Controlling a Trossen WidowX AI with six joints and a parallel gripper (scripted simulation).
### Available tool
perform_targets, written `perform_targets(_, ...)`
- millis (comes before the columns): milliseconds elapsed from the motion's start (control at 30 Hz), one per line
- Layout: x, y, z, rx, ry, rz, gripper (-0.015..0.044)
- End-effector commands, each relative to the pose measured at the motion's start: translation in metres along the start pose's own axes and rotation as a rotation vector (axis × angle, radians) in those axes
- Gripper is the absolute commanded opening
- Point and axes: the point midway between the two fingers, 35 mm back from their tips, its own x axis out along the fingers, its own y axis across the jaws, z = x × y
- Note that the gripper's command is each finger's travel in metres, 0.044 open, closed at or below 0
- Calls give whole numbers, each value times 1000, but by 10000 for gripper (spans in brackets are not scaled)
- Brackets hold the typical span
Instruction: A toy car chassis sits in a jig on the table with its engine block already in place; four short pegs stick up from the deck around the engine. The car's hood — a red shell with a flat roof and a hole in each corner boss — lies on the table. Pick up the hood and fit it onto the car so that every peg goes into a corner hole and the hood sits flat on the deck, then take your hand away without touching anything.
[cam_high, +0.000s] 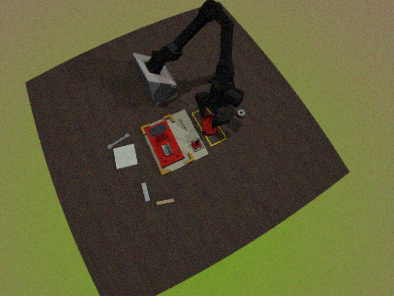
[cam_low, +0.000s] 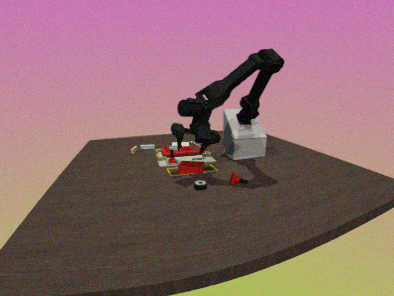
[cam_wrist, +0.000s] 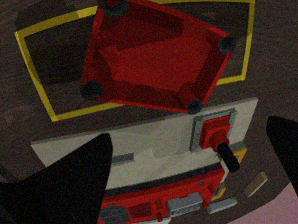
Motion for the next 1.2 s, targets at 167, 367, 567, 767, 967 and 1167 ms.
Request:
perform_targets(167, 3, 12, 1, 890, 7, -303, 440)
perform_targets(367, 0, 13, 3, 1132, -67, -386, 440)
perform_targets(567, -4, 14, 6, 1376, -169, -456, 440)
perform_targets(767, -8, 15, 7, 1624, -291, -499, 440)
perform_targets(967, -14, 16, 9, 1868, -442, -523, 440)
perform_targets(1167, -16, 17, 10, 2025, -530, -514, 440)
